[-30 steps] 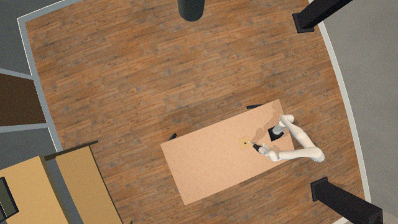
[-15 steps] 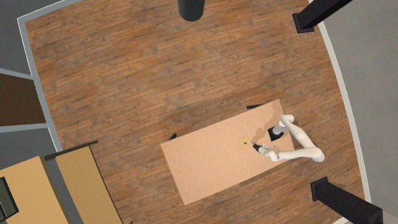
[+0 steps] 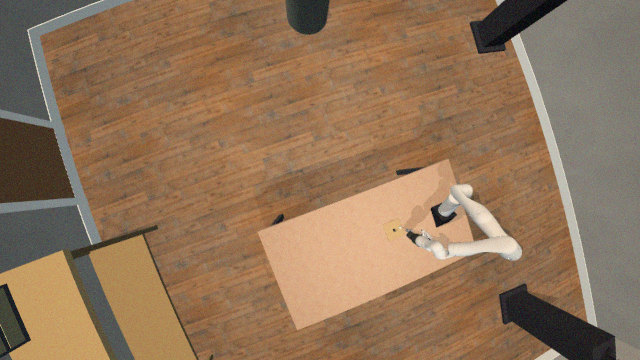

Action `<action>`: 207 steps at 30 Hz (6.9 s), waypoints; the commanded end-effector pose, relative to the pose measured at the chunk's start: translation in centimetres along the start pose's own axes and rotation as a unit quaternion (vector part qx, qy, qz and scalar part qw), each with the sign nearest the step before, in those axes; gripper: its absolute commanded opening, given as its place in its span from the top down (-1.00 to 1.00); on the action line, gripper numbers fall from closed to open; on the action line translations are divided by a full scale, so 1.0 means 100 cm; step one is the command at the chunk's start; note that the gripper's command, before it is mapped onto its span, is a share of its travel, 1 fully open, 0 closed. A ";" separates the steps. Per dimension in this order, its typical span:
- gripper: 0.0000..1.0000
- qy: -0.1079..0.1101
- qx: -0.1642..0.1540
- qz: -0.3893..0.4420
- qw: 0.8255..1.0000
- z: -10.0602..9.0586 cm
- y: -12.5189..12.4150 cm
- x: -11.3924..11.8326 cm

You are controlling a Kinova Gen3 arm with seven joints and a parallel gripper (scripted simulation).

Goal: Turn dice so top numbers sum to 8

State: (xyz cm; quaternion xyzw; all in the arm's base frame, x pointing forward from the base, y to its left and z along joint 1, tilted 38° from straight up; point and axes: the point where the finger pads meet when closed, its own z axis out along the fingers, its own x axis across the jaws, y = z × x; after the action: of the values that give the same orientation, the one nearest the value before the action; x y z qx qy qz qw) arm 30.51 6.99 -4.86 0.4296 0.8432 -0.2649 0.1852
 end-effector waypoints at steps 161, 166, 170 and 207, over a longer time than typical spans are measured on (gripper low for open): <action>0.32 0.000 -0.001 0.000 1.000 0.024 -0.001 -0.001; 0.32 0.000 -0.001 0.000 1.000 0.018 -0.001 -0.001; 0.32 0.000 -0.001 0.000 1.000 0.011 -0.001 -0.001; 0.32 0.002 -0.001 0.034 0.999 -0.078 0.017 -0.012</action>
State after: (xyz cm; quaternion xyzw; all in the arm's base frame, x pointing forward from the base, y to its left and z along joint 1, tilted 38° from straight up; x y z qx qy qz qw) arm 30.53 11.48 1.34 0.4354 0.8402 -0.2628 0.1883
